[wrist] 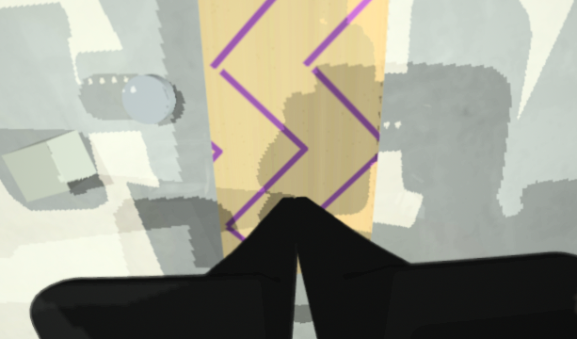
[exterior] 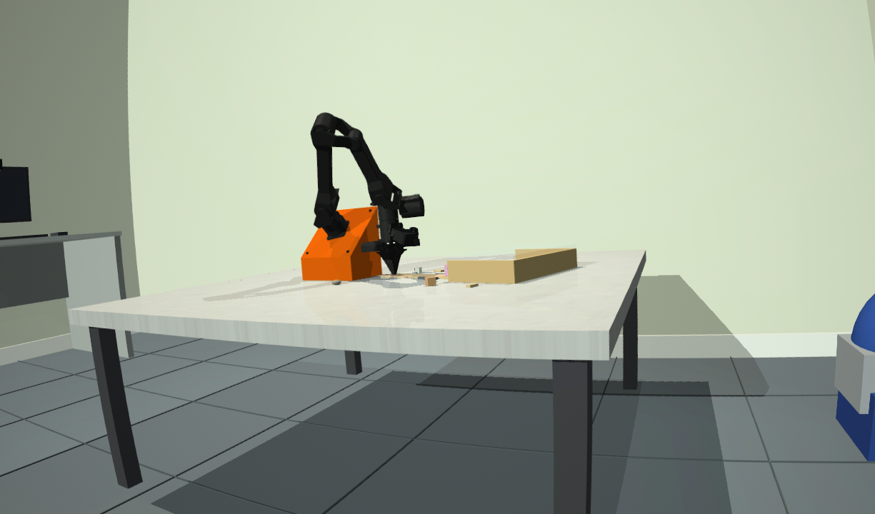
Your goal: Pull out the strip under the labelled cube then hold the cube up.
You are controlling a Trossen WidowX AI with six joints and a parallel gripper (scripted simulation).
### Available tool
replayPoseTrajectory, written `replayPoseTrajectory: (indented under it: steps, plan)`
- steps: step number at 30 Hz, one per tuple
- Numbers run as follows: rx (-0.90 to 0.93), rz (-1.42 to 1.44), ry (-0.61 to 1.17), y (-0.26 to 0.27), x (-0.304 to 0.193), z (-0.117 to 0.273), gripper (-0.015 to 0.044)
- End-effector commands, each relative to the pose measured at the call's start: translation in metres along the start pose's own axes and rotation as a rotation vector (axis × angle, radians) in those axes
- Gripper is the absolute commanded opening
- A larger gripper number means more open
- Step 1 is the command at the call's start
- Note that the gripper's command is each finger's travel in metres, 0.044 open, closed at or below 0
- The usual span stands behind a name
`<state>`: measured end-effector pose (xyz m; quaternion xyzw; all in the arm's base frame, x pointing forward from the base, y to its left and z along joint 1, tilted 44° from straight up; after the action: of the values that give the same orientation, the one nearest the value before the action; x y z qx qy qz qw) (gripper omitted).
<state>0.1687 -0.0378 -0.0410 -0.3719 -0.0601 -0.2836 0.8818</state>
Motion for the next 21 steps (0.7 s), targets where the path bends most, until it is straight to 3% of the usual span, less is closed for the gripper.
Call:
replayPoseTrajectory:
  steps: [1, 15, 21]
  plan:
    - [-0.009, 0.015, 0.031, -0.005, -0.008, -0.003, 0.0]
    - [-0.009, 0.015, 0.031, -0.005, -0.008, -0.003, 0.0]
    - [-0.005, 0.014, 0.03, 0.002, 0.005, 0.04, 0.0]
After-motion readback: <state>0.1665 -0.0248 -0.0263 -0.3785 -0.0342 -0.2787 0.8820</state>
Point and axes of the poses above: the point midway between the two fingers, 35 mm back from their tips, its own z axis back along the fingers, its own y axis across the jaws, x = y × z, the point moved 7 cm from there along z, back along the fingers, and after that the axes turned 15 degrees about -z, right-handed, at the moved point
